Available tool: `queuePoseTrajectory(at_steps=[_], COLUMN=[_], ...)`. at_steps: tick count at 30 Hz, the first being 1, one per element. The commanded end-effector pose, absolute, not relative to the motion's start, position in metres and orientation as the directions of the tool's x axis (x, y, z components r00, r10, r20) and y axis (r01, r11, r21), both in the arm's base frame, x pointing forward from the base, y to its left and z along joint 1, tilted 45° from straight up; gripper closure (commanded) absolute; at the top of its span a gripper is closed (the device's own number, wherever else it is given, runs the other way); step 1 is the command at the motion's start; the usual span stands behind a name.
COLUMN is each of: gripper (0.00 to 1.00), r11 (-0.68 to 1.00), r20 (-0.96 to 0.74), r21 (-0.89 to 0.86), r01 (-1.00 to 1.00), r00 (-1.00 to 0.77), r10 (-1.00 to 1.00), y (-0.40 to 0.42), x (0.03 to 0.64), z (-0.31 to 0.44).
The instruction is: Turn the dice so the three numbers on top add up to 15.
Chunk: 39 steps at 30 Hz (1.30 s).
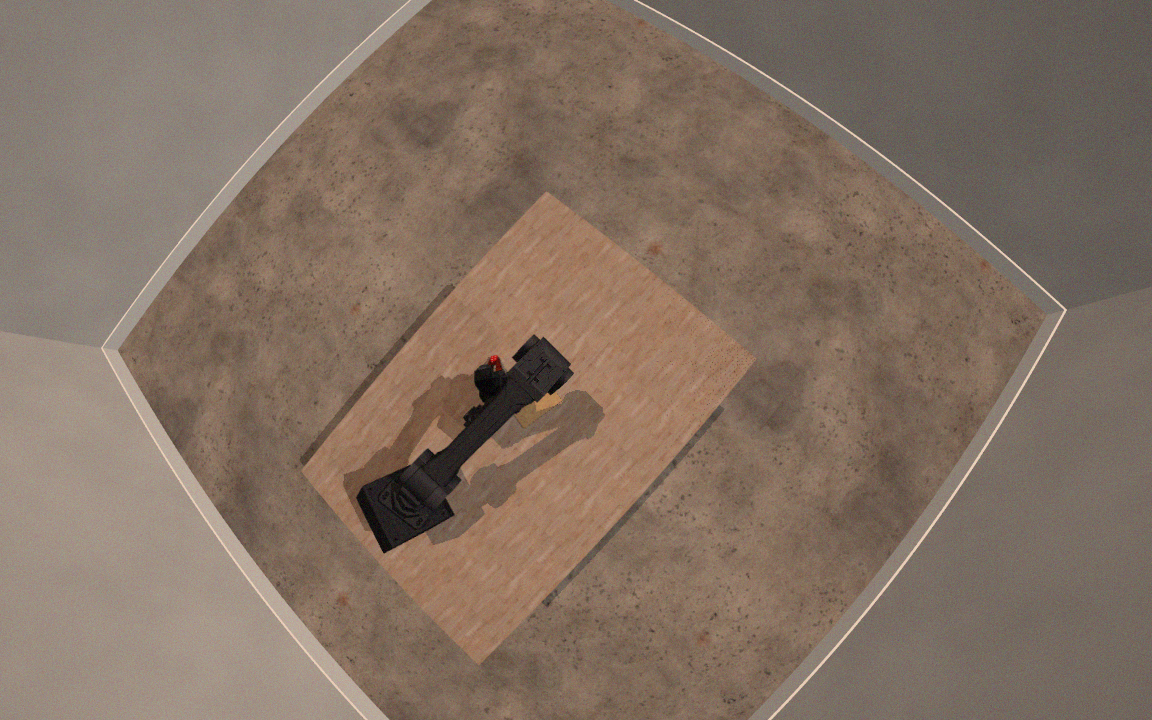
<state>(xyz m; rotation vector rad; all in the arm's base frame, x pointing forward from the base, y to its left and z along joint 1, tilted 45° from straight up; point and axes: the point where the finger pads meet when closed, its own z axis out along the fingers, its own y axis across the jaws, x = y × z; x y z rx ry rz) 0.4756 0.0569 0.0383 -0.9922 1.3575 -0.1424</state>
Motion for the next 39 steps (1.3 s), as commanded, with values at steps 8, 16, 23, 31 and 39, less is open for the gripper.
queuePoseTrajectory(at_steps=[8, 16, 23, 31, 39], gripper=[0.85, 0.81, 0.74, 0.66, 0.66], r11=[0.601, 0.601, 0.601, 0.601, 0.601], r20=[-0.733, -0.733, -0.735, -0.735, -0.735], r21=[-0.673, -0.673, -0.671, -0.671, -0.671], r01=[-0.431, -0.431, -0.434, -0.434, -0.434], r00=[0.283, 0.283, 0.280, 0.280, 0.280], r10=[-0.618, -0.618, -0.618, -0.618, -0.618], y=[0.0541, 0.0541, 0.0541, 0.0541, 0.0541], x=[0.4773, 0.4773, 0.4772, 0.4772, 0.4772], z=[0.0372, 0.0372, 0.0365, 0.0365, 0.0365])
